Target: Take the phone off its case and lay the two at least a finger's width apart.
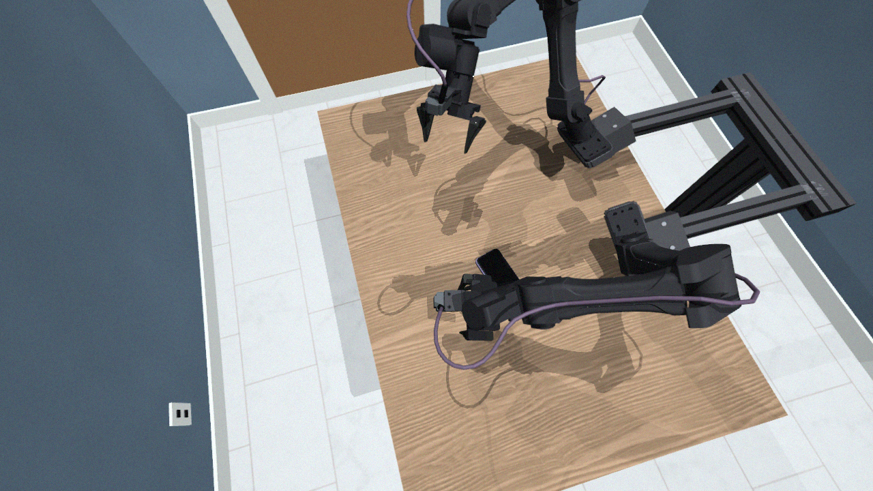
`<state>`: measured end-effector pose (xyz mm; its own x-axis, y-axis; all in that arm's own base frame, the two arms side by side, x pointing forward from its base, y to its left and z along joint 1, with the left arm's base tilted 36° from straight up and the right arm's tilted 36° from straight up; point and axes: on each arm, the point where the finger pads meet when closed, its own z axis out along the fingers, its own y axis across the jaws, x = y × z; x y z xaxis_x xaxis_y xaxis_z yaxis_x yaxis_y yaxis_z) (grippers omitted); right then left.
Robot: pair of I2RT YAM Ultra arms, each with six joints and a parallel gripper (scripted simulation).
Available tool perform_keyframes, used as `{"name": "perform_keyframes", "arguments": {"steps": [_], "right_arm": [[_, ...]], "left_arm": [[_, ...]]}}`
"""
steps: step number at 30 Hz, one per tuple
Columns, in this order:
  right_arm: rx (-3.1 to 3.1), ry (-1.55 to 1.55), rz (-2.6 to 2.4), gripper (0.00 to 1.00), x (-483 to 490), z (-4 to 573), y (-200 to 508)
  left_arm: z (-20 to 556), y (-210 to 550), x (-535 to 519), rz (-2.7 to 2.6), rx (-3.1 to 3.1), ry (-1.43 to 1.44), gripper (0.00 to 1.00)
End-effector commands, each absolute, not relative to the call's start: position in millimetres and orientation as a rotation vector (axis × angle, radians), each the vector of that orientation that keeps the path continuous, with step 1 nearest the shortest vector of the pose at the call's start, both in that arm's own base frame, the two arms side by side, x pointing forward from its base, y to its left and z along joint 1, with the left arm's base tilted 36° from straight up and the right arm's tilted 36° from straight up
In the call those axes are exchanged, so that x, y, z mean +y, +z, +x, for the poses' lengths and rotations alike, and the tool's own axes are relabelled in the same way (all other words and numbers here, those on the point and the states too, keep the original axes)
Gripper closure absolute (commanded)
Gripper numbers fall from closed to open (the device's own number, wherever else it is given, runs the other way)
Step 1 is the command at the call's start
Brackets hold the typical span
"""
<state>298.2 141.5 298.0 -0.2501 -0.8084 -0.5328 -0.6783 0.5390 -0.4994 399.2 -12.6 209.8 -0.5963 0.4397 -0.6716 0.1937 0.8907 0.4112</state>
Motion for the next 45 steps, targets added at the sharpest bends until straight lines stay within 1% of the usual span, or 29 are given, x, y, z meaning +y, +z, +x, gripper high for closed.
{"name": "perform_keyframes", "arguments": {"steps": [1,2,4,10,15,28,45], "right_arm": [[1.921,-0.105,-1.523,0.00,152.5,247.7,282.8],[1.921,-0.105,-1.523,0.00,152.5,247.7,282.8],[1.864,-0.067,-1.630,0.00,152.1,226.2,281.2],[1.669,0.055,-1.896,0.00,145.1,158.2,272.1],[1.574,0.094,-1.967,0.00,140.0,130.6,270.9],[1.568,0.068,-1.930,0.00,139.5,134.0,277.0],[1.579,0.068,-1.929,0.00,139.5,136.2,276.3]], "left_arm": [[391.7,223.6,-18.6,0.374,2.134,0.407,0.00],[391.7,223.6,-18.6,0.374,2.134,0.407,0.00],[380.0,213.5,-18.3,0.338,2.138,0.428,0.00],[325.2,161.2,-26.8,0.266,2.171,0.480,0.00],[280.8,117.2,-34.0,0.259,2.213,0.519,0.00],[241.2,74.4,-47.7,0.305,2.240,0.546,0.00],[240.8,74.9,-55.8,0.329,2.230,0.518,0.00]]}}
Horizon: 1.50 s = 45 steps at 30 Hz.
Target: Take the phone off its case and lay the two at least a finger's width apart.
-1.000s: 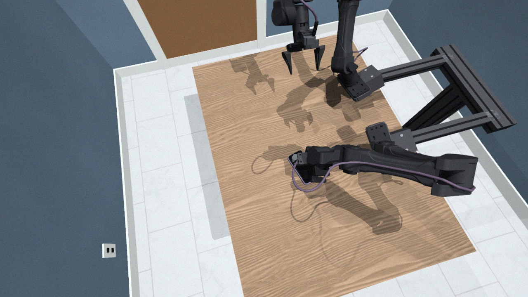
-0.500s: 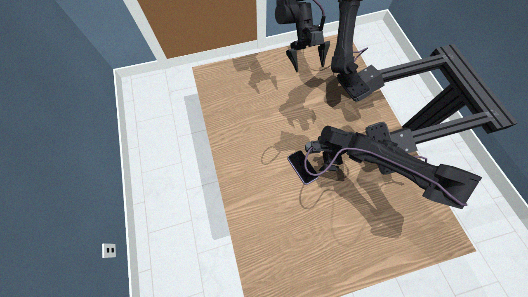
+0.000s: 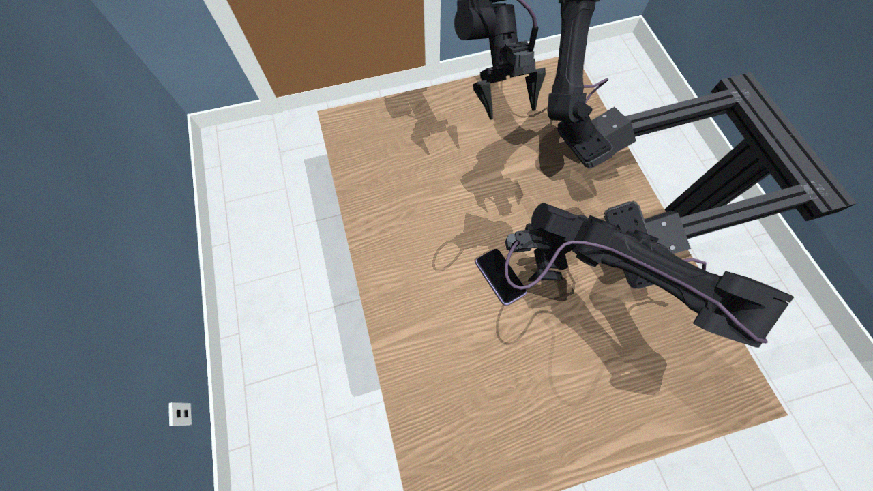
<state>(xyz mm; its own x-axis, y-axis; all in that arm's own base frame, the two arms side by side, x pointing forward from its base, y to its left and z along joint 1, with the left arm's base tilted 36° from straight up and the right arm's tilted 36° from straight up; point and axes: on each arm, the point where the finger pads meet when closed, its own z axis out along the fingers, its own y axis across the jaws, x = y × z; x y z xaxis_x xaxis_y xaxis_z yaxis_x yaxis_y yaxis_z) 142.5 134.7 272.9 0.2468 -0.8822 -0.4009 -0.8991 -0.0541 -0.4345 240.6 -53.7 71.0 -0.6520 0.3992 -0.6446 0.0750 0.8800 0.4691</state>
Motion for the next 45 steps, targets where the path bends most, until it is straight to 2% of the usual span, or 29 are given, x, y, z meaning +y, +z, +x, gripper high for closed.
{"name": "perform_keyframes", "arguments": {"steps": [1,8,23,32,45], "right_arm": [[1.579,0.068,-1.929,0.00,139.5,136.2,276.3],[1.579,0.068,-1.929,0.00,139.5,136.2,276.3],[1.579,0.068,-1.929,0.00,139.5,136.2,276.3],[1.579,0.068,-1.929,0.00,139.5,136.2,276.3],[1.583,0.063,-1.926,0.00,139.1,137.0,276.3]], "left_arm": [[240.8,74.9,-55.8,0.329,2.230,0.518,0.00],[243.2,71.9,-62.3,0.488,2.253,0.535,0.02],[278.4,58.5,-50.6,1.481,2.321,0.825,0.02],[297.6,57.3,-48.3,1.787,2.283,0.917,0.02],[313.3,45.6,-49.4,1.796,2.276,0.912,0.02]]}}
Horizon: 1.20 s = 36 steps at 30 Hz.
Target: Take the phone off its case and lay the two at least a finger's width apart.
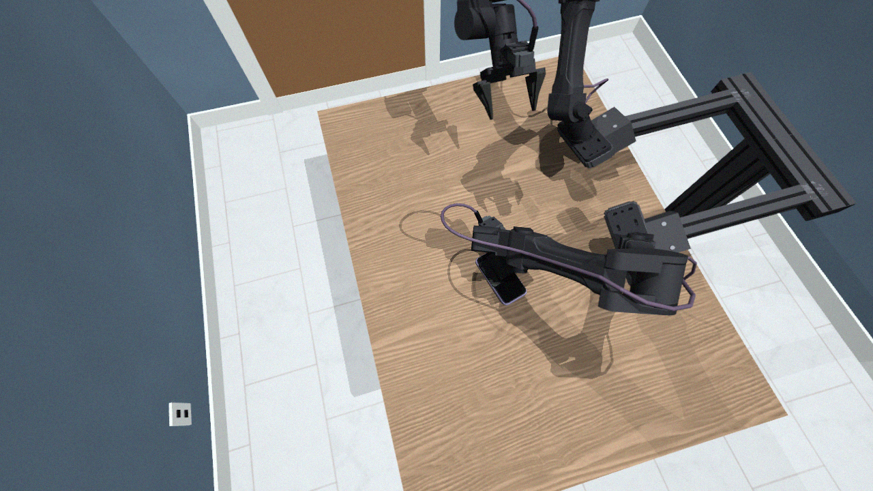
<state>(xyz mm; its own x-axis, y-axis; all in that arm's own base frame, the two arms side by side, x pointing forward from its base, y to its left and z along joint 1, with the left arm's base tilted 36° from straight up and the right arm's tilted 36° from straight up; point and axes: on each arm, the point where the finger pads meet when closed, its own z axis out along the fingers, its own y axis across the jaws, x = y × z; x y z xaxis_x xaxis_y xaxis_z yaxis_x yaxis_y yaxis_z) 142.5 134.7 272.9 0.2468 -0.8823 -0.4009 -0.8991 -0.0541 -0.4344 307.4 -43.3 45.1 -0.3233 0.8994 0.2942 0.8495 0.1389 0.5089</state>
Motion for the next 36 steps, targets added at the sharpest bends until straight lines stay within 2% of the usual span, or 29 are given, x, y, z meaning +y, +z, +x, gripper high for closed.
{"name": "perform_keyframes", "arguments": {"steps": [1,14,24,31,36], "right_arm": [[1.580,0.053,-1.916,0.00,137.7,136.6,277.9],[1.661,-0.065,-1.826,0.00,127.6,155.0,281.4],[1.675,-0.075,-1.812,0.00,126.1,156.7,281.6],[1.676,-0.075,-1.812,0.00,126.1,156.7,281.6],[1.688,-0.075,-1.826,0.00,124.9,157.1,278.4]], "left_arm": [[313.9,44.4,-48.8,1.796,2.276,0.912,0.02],[319.4,28.0,-43.8,1.804,2.279,0.912,0.02],[325.2,14.8,-38.1,1.807,2.281,0.912,0.15],[327.5,14.0,-38.5,1.804,2.269,0.912,0.19],[327.7,16.2,-37.7,1.796,2.266,0.913,0.26]]}}
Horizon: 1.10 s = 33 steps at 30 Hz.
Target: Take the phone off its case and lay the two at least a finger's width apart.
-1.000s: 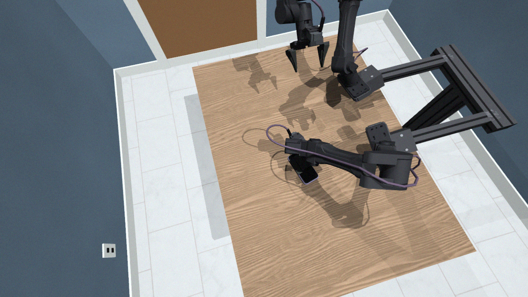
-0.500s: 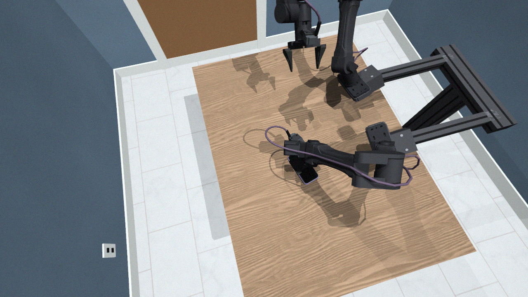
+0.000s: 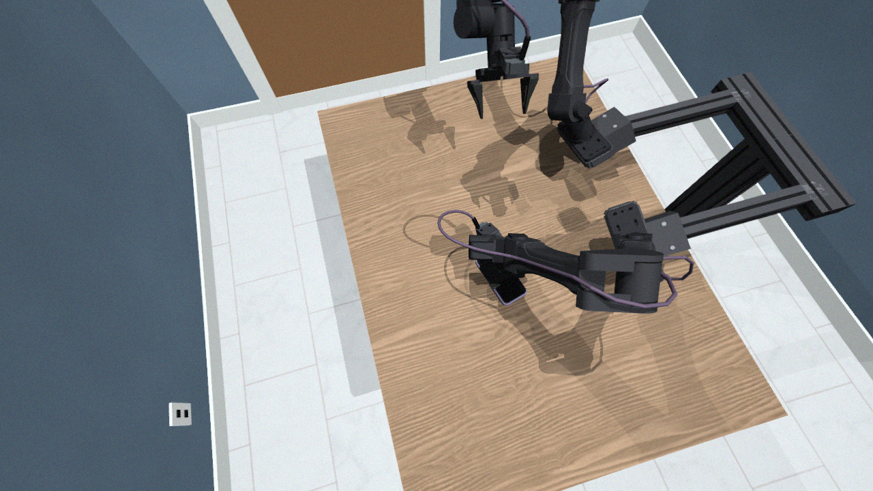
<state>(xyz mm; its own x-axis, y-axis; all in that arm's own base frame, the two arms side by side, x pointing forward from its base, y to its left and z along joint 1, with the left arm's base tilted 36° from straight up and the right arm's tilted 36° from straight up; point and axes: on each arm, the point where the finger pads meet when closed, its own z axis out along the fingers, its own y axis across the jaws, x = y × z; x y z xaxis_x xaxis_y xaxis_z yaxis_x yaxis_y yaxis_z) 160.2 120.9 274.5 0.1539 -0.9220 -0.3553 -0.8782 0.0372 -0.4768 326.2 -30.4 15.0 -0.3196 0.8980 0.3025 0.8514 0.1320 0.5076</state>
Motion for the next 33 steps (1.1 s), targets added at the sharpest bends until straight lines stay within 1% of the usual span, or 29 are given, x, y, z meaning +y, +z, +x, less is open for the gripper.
{"name": "perform_keyframes", "arguments": {"steps": [1,4,6,8,18,22,27,29,33], "right_arm": [[1.688,-0.075,-1.826,0.00,124.9,157.1,278.4],[1.688,-0.075,-1.826,0.00,124.9,157.1,278.4],[1.688,-0.075,-1.826,0.00,124.9,157.1,278.4],[1.688,-0.075,-1.826,0.00,124.9,157.1,278.4],[1.688,-0.075,-1.826,0.00,124.9,157.1,278.4],[1.750,-0.133,-1.729,0.00,123.7,172.2,278.9],[1.907,-0.255,-1.460,0.00,139.5,207.9,263.7],[1.907,-0.255,-1.460,0.00,139.5,207.9,263.7],[1.946,-0.292,-1.340,0.00,160.4,214.4,243.1]], "left_arm": [[327.8,16.7,-37.7,1.794,2.265,0.913,0.27],[327.6,16.9,-36.5,1.792,2.267,0.914,0.32],[324.6,21.8,-38.8,1.803,2.270,0.922,0.54],[323.2,30.3,-42.8,1.787,2.272,0.921,0.33],[312.4,53.0,-53.0,1.804,2.262,0.921,0.33],[315.4,52.5,-50.3,1.872,2.257,0.904,0.33],[349.3,71.2,-42.2,1.891,2.272,0.897,0.33],[349.3,71.2,-42.2,1.891,2.272,0.897,0.33],[377.0,88.0,-37.8,1.872,2.278,0.898,0.33]]}}
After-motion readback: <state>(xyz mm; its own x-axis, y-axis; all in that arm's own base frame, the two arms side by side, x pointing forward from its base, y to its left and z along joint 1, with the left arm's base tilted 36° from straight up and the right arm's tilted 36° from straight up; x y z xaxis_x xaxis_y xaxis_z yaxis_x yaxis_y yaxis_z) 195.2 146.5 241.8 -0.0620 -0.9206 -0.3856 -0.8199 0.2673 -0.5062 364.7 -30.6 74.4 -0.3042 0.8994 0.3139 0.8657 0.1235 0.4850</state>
